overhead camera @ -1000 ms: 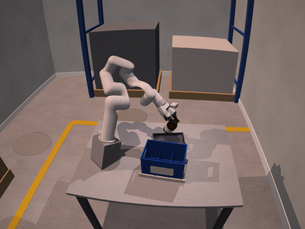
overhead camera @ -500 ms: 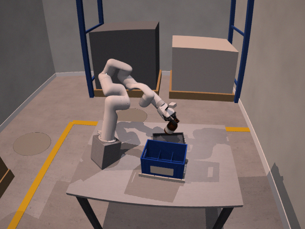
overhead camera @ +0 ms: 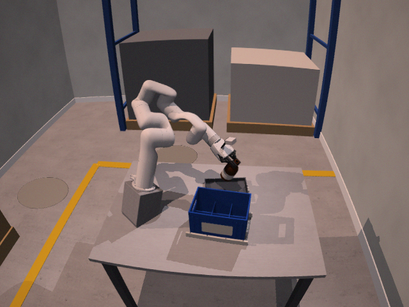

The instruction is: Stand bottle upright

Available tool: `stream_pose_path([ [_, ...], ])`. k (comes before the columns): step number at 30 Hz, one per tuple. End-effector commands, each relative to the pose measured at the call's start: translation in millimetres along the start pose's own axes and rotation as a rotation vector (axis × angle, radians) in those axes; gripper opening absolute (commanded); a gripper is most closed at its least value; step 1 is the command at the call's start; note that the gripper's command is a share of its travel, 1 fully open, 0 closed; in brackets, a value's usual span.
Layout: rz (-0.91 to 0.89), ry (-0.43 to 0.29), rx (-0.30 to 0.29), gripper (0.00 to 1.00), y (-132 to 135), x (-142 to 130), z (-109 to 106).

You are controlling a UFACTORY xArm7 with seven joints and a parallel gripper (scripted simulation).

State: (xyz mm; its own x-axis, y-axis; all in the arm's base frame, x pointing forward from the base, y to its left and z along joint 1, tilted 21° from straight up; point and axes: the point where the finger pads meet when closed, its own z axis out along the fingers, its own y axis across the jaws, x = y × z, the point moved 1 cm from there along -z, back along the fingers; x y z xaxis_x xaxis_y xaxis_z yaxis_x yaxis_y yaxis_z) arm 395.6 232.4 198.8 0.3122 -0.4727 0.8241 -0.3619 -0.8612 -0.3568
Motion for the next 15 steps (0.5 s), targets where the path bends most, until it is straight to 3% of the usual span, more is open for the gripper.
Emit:
stream_pose_path([
  [1, 0.003, 0.001, 0.001, 0.00, -0.4, 1.1, -0.1],
  [15, 0.003, 0.008, 0.000, 0.00, -0.5, 1.0, -0.3],
])
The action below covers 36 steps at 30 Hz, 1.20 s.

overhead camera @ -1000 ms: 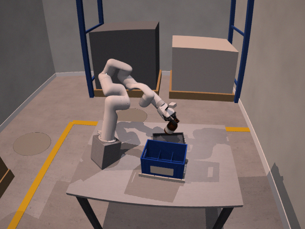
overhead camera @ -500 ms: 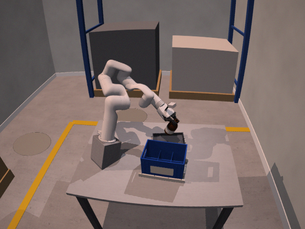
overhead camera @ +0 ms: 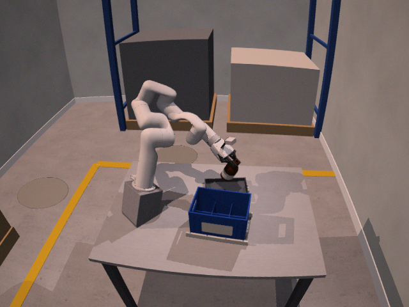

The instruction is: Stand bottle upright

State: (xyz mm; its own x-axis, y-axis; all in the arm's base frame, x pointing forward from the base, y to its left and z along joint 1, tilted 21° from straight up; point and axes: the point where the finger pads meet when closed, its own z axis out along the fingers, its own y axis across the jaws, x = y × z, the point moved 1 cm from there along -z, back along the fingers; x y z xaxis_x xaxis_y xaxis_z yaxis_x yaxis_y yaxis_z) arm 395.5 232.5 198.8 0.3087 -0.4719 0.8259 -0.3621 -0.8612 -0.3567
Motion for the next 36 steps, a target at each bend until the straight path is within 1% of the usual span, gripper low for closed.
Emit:
stream_pose_path([
  [1, 0.003, 0.004, 0.001, 0.00, -0.5, 1.0, -0.2],
  [7, 0.002, 0.028, 0.000, 0.00, -0.9, 0.7, -0.7],
  [28, 0.003, 0.150, 0.001, 0.00, -0.7, -1.2, -1.4],
  [36, 0.003, 0.168, 0.001, 0.00, -0.4, -1.4, -1.3],
])
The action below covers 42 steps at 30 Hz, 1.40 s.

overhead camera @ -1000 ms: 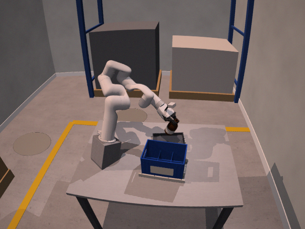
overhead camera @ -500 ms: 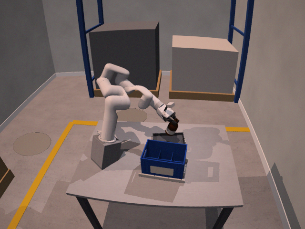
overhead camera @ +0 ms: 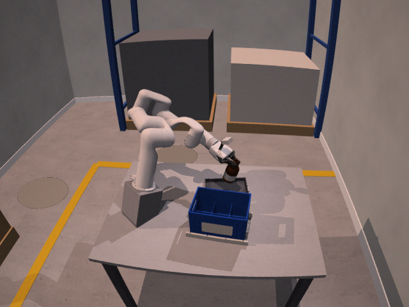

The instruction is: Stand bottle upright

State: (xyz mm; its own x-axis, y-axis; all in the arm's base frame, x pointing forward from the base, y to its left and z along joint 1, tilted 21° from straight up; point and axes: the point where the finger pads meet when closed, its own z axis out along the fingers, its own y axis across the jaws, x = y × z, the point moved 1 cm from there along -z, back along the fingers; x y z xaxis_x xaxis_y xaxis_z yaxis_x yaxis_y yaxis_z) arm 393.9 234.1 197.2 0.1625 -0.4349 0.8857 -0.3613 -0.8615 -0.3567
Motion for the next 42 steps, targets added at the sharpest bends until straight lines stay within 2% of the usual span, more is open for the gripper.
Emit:
stream_pose_path([
  [1, 0.003, 0.007, 0.000, 0.00, -0.1, 1.2, 0.0],
  [42, 0.003, 0.009, 0.000, 0.00, -0.1, -4.0, 1.9],
])
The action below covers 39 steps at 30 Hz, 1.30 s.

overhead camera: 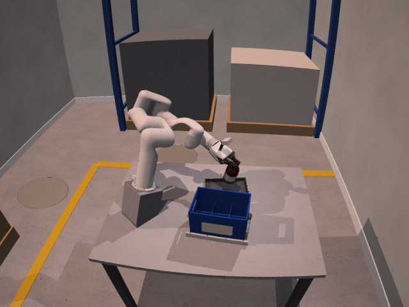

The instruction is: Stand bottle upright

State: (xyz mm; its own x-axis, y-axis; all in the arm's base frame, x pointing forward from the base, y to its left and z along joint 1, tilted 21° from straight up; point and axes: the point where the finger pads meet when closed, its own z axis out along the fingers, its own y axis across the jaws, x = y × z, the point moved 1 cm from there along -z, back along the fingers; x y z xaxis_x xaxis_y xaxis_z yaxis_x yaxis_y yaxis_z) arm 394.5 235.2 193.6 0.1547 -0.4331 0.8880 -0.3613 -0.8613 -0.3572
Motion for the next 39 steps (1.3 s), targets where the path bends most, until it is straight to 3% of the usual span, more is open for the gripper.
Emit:
stream_pose_path([
  [1, 0.003, 0.001, 0.000, 0.00, -0.2, -1.0, 0.8],
  [39, 0.003, 0.001, 0.000, 0.00, -0.2, -35.2, 13.3],
])
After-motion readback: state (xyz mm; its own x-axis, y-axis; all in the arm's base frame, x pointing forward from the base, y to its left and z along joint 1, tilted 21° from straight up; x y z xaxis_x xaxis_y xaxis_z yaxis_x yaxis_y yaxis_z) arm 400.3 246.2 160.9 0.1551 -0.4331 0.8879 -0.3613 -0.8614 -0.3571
